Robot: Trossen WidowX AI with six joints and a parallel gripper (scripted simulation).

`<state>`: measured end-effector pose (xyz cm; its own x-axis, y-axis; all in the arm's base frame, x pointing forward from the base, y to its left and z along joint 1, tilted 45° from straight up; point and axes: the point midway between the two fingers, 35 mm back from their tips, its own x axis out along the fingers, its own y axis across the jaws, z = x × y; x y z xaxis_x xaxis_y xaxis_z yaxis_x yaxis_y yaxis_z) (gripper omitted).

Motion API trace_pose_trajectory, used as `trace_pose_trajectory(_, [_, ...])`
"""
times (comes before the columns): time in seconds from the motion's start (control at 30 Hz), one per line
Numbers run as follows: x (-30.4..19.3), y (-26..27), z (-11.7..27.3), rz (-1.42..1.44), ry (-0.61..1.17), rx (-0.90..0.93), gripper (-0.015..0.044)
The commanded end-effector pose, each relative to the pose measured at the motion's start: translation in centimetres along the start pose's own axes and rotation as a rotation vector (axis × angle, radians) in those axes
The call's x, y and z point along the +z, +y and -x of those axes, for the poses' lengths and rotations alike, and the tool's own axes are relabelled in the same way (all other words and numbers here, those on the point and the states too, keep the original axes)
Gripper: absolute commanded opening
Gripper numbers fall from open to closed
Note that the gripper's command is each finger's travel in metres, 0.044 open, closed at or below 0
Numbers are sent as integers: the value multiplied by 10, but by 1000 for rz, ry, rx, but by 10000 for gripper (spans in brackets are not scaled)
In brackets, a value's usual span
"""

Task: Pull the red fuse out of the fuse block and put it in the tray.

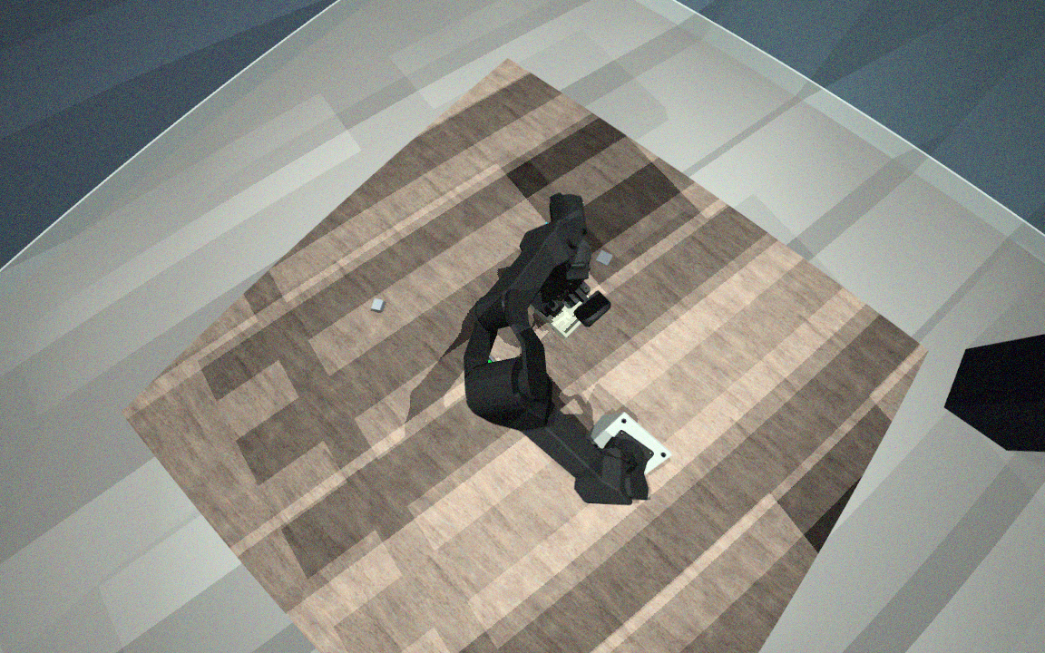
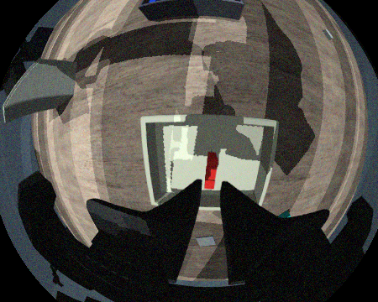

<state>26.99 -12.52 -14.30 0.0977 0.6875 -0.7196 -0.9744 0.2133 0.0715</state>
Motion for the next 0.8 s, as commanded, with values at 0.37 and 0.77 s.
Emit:
trace_pose_trajectory(0.37, [-1, 1, 38, -9, -3, -3, 330])
trace_pose_trajectory(0.77, [-1, 2, 35, -16, -8, -1, 330])
